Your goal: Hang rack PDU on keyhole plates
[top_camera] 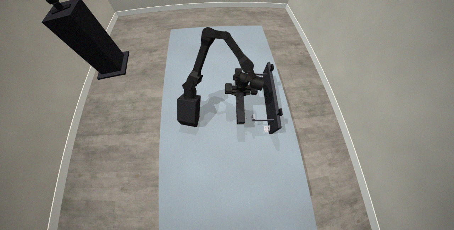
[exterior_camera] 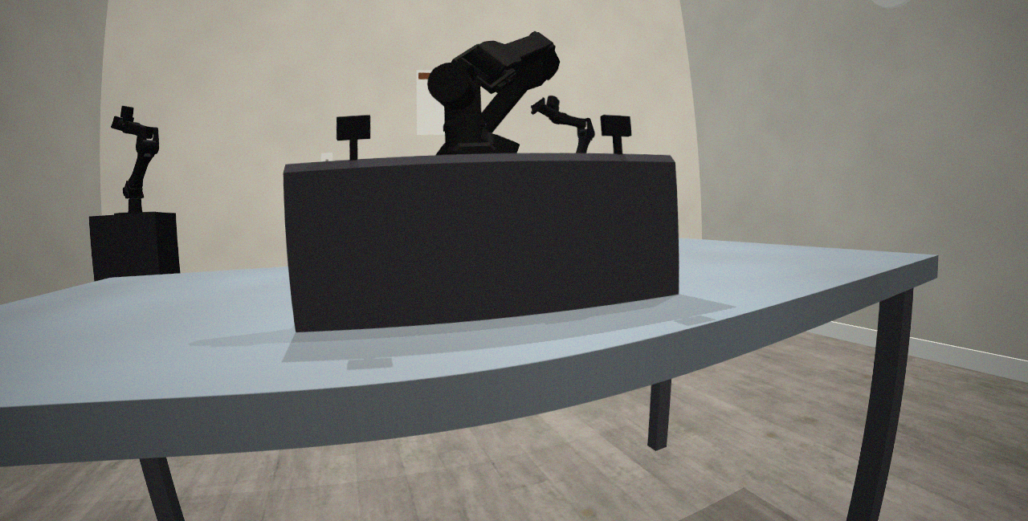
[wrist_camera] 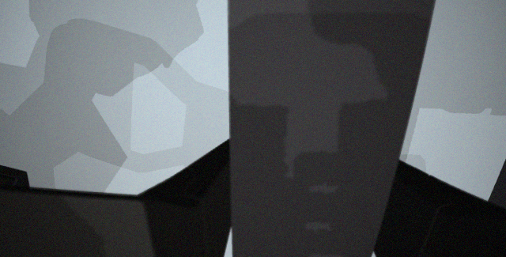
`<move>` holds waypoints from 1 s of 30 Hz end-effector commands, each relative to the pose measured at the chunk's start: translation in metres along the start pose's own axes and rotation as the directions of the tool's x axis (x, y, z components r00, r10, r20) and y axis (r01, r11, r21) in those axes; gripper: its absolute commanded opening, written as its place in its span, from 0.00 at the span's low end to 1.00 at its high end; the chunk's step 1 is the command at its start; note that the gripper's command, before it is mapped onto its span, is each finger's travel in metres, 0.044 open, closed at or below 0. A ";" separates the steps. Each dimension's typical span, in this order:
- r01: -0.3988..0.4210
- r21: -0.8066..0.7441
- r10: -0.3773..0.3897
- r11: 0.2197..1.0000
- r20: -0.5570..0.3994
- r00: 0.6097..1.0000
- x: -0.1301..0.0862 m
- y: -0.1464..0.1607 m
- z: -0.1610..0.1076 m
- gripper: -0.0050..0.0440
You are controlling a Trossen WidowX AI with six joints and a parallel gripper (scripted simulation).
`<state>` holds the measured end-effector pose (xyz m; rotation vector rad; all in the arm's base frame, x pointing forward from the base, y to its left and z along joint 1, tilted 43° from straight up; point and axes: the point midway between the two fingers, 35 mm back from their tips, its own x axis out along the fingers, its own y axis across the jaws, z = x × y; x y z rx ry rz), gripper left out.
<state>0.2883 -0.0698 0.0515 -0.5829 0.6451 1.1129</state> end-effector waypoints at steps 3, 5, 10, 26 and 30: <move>0.028 -0.013 -0.028 1.000 -0.007 1.000 -0.008 -0.015 0.001 0.00; 0.029 -0.013 -0.029 1.000 -0.007 1.000 -0.008 -0.018 0.002 0.00; 0.029 -0.014 -0.029 0.999 -0.007 1.000 -0.009 -0.027 0.002 0.00; 0.018 -0.020 -0.018 1.000 -0.006 1.000 -0.005 -0.029 0.004 0.00; 0.018 -0.020 -0.018 1.000 -0.006 1.000 -0.005 -0.029 0.004 0.00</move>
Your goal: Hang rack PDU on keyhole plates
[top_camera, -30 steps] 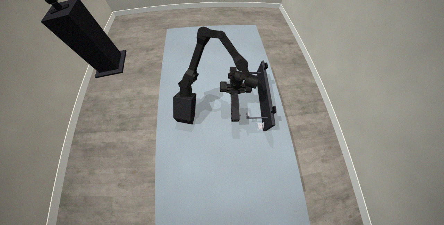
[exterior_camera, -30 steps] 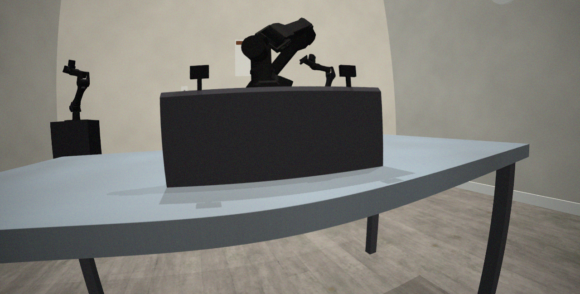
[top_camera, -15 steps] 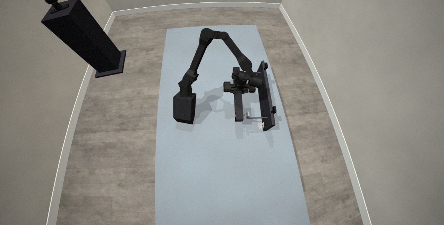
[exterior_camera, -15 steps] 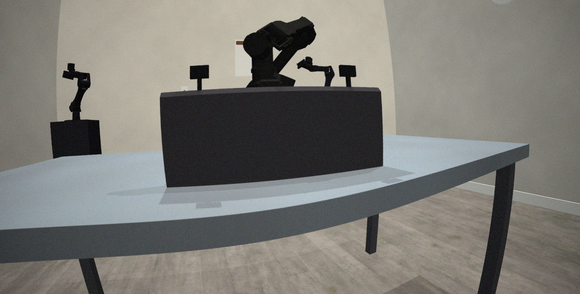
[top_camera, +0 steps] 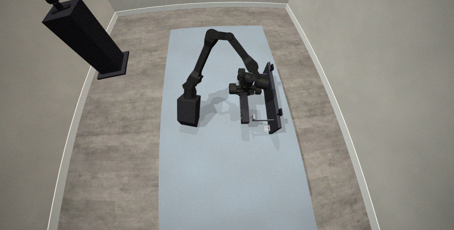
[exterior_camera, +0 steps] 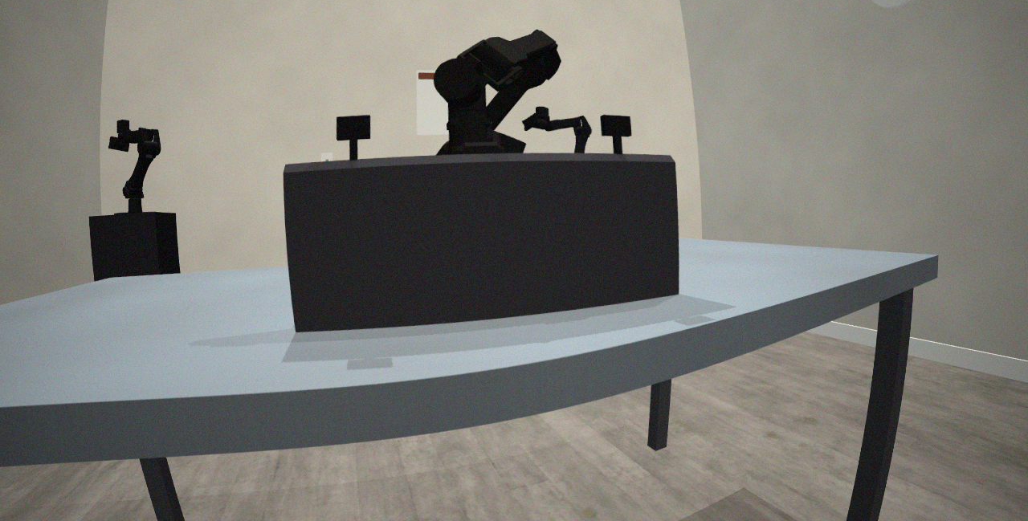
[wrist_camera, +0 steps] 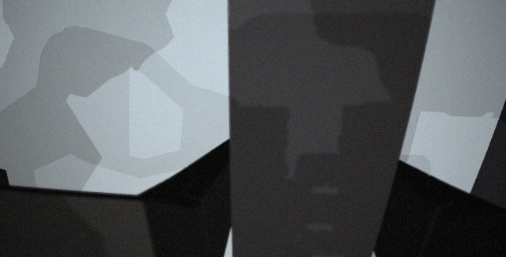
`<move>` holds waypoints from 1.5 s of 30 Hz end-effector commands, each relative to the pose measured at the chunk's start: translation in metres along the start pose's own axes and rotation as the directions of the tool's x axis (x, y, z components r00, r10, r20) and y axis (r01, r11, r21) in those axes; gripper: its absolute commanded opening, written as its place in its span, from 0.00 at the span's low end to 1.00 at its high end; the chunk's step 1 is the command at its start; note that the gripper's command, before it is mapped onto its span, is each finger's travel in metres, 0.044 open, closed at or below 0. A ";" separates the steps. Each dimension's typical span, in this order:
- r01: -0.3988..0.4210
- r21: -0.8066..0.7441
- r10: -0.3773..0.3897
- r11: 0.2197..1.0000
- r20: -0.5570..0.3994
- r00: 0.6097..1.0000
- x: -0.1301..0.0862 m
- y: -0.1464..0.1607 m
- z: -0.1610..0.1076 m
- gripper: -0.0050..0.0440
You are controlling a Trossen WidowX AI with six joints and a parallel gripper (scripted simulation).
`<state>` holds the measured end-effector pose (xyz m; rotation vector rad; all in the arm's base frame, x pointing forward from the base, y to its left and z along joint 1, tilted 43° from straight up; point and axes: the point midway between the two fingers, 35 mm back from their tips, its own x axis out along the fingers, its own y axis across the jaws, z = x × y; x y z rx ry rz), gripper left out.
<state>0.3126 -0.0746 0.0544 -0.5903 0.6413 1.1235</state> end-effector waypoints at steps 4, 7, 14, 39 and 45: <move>0.024 -0.009 -0.024 1.000 -0.007 1.000 -0.007 -0.004 0.001 0.00; 0.026 -0.008 -0.026 1.000 -0.007 1.000 -0.008 -0.004 0.000 0.00; 0.035 -0.006 -0.035 0.999 -0.009 0.999 -0.012 -0.007 -0.002 0.00; 0.046 -0.008 -0.046 0.999 -0.012 0.999 -0.015 -0.011 -0.002 0.00; 0.033 -0.007 -0.033 0.999 -0.009 0.999 -0.012 -0.007 0.000 0.00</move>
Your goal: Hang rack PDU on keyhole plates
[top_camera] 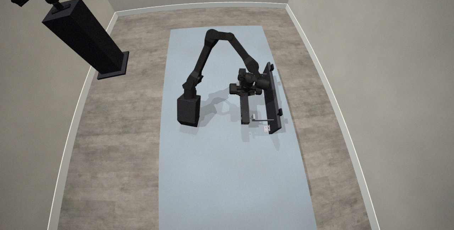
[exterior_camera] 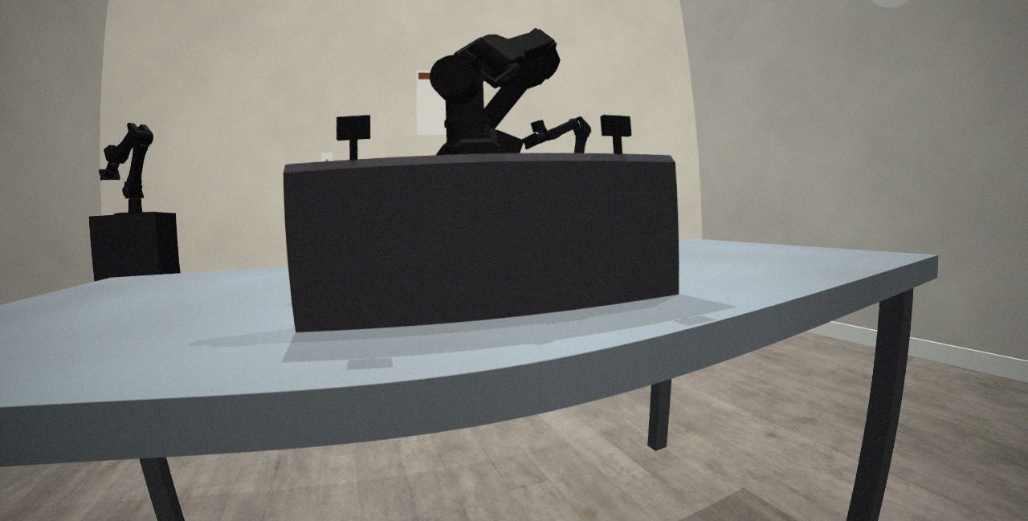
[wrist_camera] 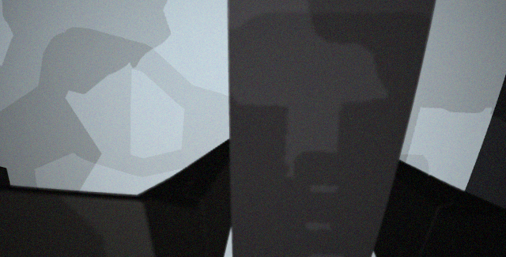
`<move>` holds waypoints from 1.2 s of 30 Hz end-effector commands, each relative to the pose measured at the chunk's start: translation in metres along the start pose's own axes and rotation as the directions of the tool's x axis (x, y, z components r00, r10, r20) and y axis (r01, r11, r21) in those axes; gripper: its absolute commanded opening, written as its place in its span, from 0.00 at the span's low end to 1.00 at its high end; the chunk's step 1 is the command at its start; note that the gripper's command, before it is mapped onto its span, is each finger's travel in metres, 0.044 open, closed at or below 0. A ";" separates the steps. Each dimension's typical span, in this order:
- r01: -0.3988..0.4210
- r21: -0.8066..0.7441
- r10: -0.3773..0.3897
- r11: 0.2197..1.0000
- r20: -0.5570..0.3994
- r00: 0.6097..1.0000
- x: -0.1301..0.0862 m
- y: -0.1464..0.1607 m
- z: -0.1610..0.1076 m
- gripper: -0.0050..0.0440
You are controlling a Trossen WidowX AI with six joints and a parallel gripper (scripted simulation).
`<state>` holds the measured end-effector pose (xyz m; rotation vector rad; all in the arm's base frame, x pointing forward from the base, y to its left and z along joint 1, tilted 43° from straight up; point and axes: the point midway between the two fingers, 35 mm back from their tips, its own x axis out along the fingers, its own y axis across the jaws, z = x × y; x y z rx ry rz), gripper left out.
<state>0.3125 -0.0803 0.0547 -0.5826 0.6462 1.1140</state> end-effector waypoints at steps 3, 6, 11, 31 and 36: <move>0.024 -0.019 -0.024 1.000 -0.006 1.000 -0.007 -0.004 0.004 0.00; 0.024 -0.019 -0.024 1.000 -0.006 1.000 -0.007 -0.004 0.004 0.00; 0.024 -0.019 -0.024 1.000 -0.006 1.000 -0.007 -0.004 0.004 0.00; 0.034 -0.017 -0.034 0.999 -0.008 0.999 -0.014 -0.016 0.001 0.00; 0.036 -0.017 -0.036 0.999 -0.009 0.999 -0.013 -0.019 0.001 0.00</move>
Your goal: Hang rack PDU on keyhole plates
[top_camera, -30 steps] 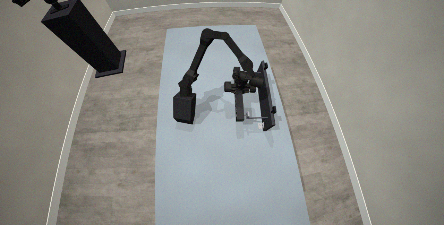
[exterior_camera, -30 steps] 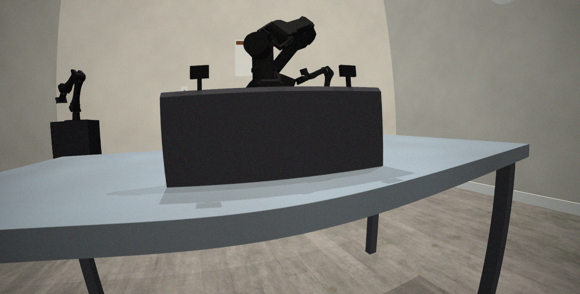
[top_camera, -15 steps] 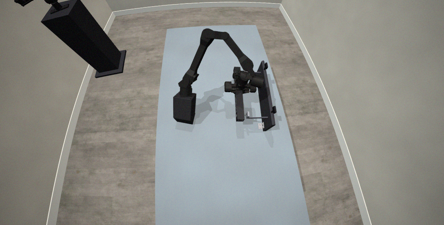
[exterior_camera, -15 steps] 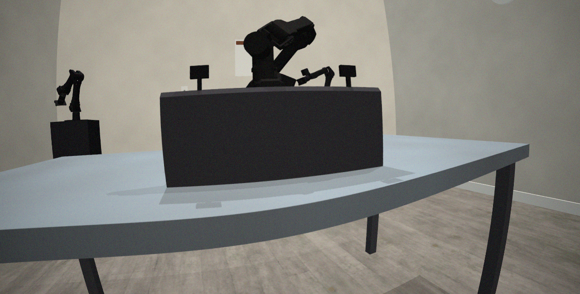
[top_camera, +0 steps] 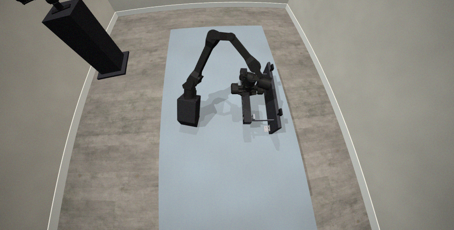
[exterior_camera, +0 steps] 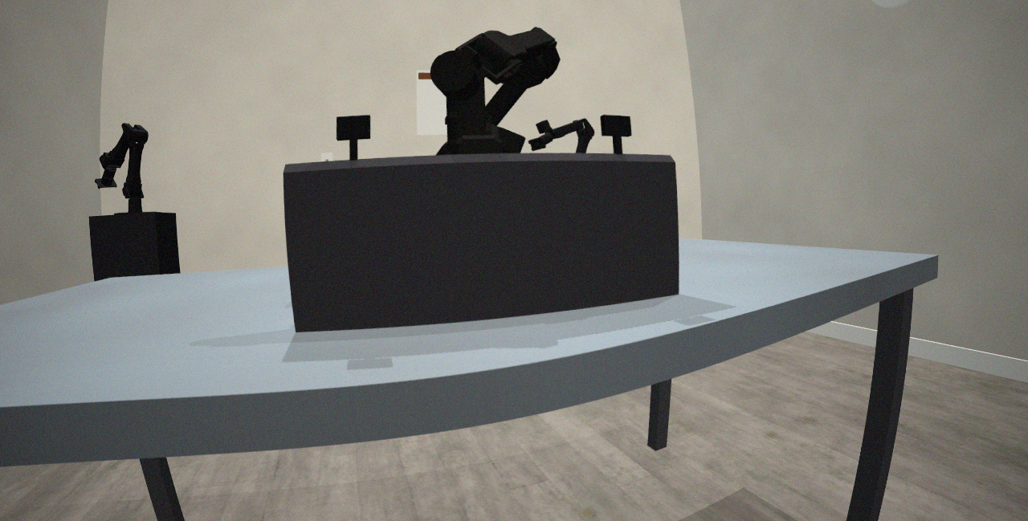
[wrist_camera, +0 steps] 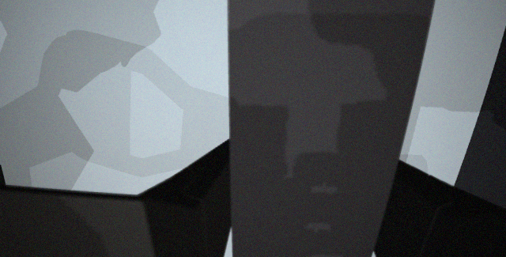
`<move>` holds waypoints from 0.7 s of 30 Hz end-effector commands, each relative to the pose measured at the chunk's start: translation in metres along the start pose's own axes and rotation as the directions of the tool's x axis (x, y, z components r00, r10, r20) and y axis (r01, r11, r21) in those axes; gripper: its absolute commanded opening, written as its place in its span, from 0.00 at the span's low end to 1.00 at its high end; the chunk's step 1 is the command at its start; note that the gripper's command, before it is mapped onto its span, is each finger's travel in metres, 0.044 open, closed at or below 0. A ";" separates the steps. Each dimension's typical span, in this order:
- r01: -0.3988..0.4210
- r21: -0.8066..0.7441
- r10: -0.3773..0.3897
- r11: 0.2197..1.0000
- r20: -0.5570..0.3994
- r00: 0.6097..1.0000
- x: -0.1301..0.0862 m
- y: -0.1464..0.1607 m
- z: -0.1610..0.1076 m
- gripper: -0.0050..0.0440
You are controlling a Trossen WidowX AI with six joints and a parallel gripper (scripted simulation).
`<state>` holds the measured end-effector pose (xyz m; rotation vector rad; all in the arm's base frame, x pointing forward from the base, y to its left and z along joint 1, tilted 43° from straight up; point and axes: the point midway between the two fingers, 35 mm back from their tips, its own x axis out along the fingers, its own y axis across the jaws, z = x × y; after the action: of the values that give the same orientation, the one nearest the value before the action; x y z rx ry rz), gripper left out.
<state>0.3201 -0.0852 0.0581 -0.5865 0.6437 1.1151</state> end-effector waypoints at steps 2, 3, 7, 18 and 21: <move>0.037 -0.013 -0.037 0.999 -0.009 0.999 -0.010 -0.011 0.002 0.00; 0.037 -0.013 -0.037 0.999 -0.009 0.999 -0.010 -0.012 0.002 0.00; 0.037 -0.013 -0.037 0.999 -0.009 0.999 -0.009 -0.014 0.002 0.00; 0.039 -0.014 -0.040 0.999 -0.009 0.999 -0.010 -0.019 0.003 0.00; 0.041 -0.015 -0.041 0.999 -0.009 0.999 -0.010 -0.021 0.003 0.00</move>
<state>0.3305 -0.0880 0.0595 -0.5888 0.6439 1.1089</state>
